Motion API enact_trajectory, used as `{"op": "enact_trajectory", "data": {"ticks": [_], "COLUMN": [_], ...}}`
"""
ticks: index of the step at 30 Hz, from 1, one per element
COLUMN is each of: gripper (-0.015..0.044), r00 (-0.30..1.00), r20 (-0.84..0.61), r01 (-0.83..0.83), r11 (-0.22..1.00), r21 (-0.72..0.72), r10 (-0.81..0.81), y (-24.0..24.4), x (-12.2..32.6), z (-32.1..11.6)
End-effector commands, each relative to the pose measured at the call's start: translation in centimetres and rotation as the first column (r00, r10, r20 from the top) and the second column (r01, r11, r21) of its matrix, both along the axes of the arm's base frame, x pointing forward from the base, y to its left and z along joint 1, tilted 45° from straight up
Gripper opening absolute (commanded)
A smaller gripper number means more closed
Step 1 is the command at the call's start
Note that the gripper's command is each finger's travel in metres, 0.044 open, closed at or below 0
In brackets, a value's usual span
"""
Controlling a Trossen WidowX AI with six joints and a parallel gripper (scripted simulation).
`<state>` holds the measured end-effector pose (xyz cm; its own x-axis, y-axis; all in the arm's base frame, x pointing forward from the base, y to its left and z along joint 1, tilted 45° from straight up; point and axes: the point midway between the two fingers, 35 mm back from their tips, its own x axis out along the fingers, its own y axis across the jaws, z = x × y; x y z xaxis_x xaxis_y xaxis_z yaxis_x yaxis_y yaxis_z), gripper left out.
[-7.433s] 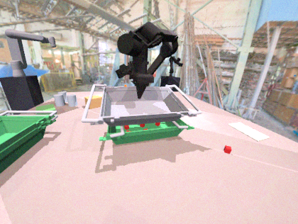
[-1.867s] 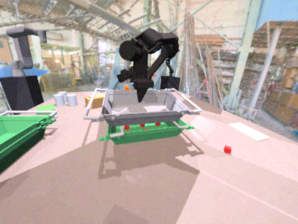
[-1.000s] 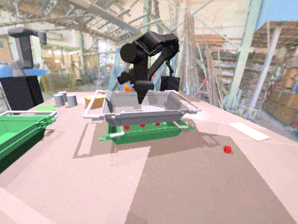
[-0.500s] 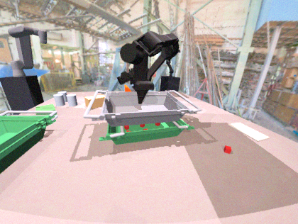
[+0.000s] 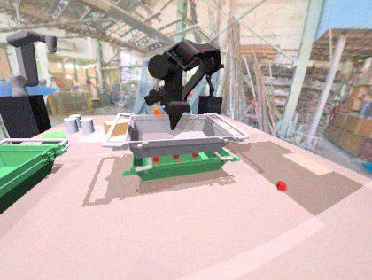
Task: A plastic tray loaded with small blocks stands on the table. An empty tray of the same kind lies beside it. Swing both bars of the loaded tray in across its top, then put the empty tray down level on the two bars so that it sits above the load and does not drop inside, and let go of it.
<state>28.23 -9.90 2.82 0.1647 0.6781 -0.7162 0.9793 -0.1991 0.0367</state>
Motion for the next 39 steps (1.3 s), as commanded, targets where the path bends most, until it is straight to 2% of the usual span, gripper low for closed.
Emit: {"op": "enact_trajectory", "data": {"ticks": [1, 39], "gripper": [0.0000, 0.0000], "r00": [1.000, 1.000], "r20": [-0.010, -0.010], "r01": [-0.025, -0.025], "r11": [1.000, 1.000], "r21": [0.006, 0.006], "r10": [0.025, 0.025], "y": [0.8, 1.6], "x": [-0.2, -0.2], "z": [-0.1, -0.6]}}
